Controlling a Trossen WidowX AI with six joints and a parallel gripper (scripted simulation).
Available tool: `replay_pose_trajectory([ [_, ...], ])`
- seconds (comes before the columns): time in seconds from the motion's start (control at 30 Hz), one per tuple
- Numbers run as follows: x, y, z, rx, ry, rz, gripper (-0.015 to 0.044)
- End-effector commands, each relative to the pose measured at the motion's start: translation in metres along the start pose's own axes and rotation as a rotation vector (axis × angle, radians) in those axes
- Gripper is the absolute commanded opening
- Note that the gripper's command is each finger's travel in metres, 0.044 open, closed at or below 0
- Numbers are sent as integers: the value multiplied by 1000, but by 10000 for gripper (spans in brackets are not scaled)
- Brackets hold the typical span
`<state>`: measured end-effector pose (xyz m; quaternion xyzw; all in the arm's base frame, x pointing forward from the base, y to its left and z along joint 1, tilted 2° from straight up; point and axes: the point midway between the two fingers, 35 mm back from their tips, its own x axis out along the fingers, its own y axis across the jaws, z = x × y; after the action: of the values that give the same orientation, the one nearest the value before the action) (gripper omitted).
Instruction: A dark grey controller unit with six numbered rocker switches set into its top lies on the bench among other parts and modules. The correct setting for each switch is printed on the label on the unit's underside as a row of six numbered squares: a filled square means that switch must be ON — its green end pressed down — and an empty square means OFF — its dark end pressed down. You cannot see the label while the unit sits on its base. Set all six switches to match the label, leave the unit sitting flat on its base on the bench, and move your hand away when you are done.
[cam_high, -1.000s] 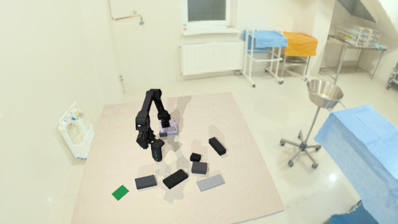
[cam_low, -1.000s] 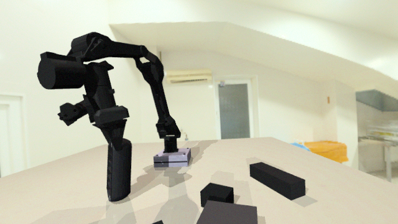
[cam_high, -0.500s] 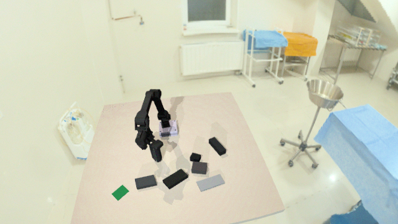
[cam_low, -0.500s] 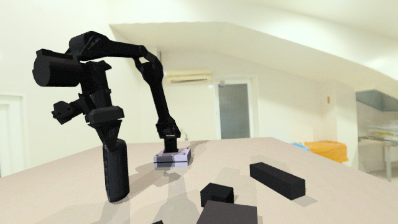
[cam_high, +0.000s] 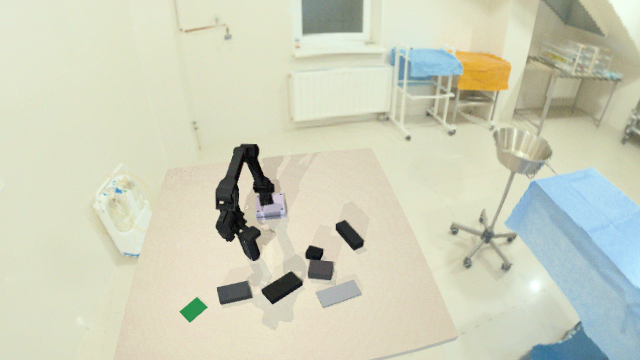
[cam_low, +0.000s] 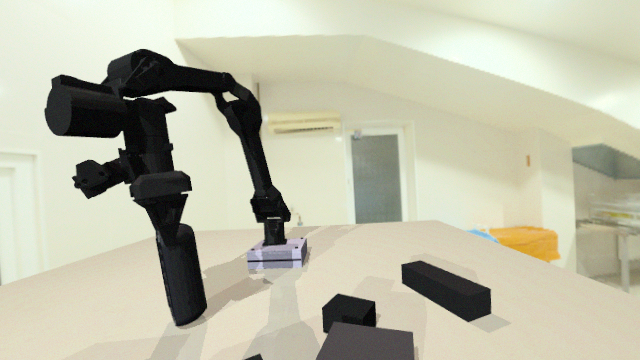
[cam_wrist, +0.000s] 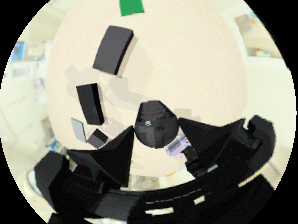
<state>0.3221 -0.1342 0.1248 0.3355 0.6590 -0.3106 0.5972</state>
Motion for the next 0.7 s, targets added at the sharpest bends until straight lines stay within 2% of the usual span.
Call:
replay_pose_trajectory([
  [0.0, 3, 1, 6, -6, -11, -3, 336],
  [0.67, 4, 1, 20, -6, -59, -3, 336],
])
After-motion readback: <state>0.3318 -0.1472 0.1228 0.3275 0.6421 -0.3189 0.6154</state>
